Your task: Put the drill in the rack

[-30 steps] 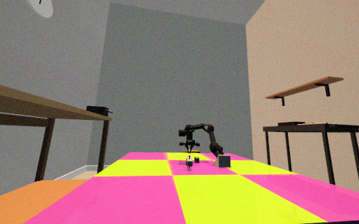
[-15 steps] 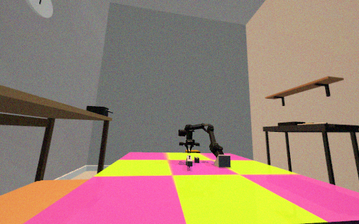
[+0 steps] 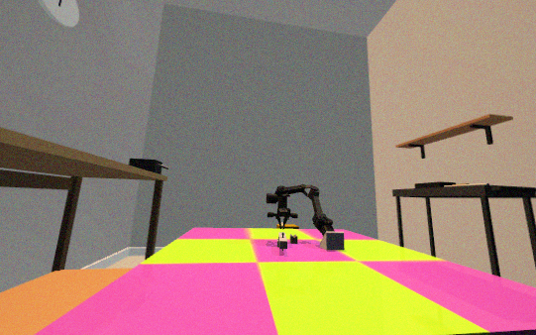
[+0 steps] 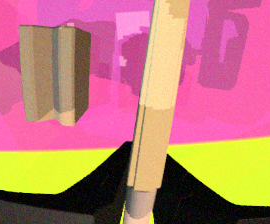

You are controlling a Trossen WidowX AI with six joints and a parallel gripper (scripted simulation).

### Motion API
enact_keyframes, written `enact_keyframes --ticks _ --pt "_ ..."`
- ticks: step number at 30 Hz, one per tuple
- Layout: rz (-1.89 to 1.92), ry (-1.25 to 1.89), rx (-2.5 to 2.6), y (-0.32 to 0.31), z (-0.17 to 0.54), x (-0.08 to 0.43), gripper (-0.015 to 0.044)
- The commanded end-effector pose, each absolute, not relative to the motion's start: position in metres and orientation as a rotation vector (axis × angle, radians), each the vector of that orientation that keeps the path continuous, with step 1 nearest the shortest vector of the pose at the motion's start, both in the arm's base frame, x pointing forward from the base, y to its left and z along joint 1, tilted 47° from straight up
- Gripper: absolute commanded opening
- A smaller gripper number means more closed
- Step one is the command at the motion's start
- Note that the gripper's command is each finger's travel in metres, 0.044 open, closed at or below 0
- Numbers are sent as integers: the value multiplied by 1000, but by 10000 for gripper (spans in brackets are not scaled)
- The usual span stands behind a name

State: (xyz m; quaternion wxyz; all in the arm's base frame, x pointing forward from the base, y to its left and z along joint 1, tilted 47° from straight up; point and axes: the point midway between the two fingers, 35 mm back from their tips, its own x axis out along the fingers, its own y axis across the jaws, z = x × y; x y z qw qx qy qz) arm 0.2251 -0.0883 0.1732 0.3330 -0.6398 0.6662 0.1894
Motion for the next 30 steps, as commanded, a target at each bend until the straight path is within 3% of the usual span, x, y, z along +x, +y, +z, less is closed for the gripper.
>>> enact_keyframes --ticks 1,30 --pt "487 1738 -1670 -89 173 218 0" --pt "488 1739 -1670 -95 168 178 0"
